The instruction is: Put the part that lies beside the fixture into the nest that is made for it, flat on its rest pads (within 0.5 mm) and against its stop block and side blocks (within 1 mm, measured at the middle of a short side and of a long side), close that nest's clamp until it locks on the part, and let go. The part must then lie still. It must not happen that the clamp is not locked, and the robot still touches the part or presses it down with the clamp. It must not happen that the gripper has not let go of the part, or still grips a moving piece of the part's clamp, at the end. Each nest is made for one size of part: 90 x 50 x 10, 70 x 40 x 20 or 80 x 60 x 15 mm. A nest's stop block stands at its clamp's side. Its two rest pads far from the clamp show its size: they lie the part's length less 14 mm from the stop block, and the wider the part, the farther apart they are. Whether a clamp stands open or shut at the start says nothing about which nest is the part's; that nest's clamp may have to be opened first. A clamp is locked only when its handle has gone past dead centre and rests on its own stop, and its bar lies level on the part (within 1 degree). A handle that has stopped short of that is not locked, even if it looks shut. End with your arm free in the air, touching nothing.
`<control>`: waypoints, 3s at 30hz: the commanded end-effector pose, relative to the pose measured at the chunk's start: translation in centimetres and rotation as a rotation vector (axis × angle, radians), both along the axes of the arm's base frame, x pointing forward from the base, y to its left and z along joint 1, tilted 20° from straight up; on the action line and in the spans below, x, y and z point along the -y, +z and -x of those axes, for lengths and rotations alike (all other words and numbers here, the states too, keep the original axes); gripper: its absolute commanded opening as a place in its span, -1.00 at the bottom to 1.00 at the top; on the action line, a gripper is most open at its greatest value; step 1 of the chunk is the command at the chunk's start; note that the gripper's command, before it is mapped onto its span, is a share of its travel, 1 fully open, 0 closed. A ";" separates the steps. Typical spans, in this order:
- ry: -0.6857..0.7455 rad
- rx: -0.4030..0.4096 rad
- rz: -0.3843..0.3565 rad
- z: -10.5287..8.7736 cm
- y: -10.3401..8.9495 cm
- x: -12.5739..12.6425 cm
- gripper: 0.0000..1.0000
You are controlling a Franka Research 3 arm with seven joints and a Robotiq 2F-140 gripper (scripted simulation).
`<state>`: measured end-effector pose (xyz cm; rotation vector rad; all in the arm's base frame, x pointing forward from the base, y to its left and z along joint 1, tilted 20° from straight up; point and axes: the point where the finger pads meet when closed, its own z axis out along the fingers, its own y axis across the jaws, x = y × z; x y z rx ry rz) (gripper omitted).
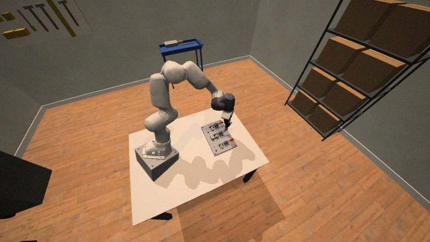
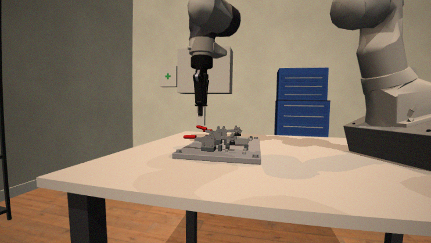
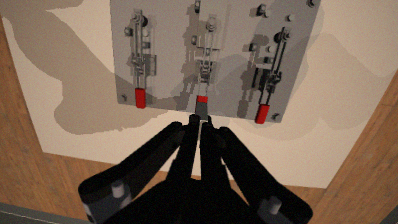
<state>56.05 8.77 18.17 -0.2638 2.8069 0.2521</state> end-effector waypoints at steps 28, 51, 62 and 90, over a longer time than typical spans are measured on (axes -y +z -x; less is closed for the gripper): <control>-0.007 -0.001 0.000 -0.1 -0.4 0.0 -1.00; -0.007 -0.001 0.000 -0.1 -0.7 -0.1 -1.00; -0.007 -0.001 0.000 -0.1 -0.7 -0.1 -1.00; -0.007 -0.001 0.000 -0.3 -1.0 -0.2 -1.00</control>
